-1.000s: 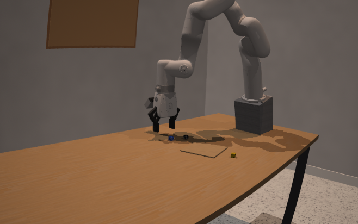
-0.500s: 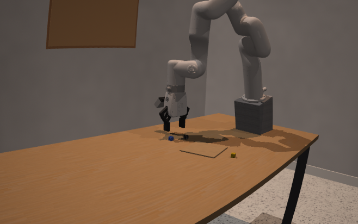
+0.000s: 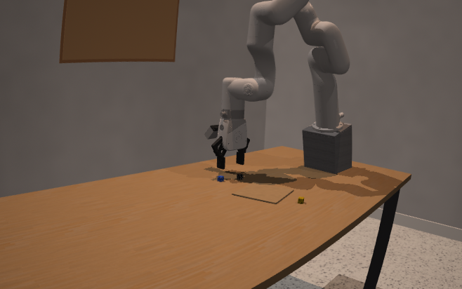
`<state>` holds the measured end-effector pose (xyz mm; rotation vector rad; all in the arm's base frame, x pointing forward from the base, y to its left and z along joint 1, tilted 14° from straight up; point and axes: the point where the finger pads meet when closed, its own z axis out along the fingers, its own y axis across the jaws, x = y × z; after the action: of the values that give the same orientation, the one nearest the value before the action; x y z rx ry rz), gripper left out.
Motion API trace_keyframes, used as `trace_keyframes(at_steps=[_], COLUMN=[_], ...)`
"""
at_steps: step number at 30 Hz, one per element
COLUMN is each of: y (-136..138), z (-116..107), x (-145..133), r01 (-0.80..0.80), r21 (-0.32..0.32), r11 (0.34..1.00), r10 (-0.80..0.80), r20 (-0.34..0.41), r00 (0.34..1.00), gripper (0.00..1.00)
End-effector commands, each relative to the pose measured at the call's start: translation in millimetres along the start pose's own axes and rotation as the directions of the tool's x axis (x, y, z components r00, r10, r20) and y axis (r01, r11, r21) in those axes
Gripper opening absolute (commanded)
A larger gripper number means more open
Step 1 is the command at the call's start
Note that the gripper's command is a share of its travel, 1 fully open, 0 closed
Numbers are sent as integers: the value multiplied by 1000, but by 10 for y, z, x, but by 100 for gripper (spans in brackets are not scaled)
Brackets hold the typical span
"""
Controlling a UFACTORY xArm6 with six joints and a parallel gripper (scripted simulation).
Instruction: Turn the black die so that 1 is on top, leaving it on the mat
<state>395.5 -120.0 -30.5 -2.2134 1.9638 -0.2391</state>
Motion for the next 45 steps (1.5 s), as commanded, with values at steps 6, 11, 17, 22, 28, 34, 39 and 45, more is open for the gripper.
trace_keyframes(at_steps=[6, 11, 17, 22, 28, 34, 39, 45], y=[-8, -8, -8, -8, -8, -8, -8, -7], z=[-6, -6, -6, -6, -6, -10, -71, -261], x=[4, 4, 4, 4, 4, 4, 4, 4], r01=[0, 0, 0, 0, 0, 0, 0, 0], r21=[5, 5, 5, 5, 5, 5, 5, 5], r11=[1000, 1000, 1000, 1000, 1000, 1000, 1000, 1000], r10=[0, 0, 0, 0, 0, 0, 0, 0], r20=[-1, -1, -1, -1, -1, -1, -1, -1], r00=[1000, 1000, 1000, 1000, 1000, 1000, 1000, 1000], gripper=[100, 100, 100, 100, 100, 100, 100, 100])
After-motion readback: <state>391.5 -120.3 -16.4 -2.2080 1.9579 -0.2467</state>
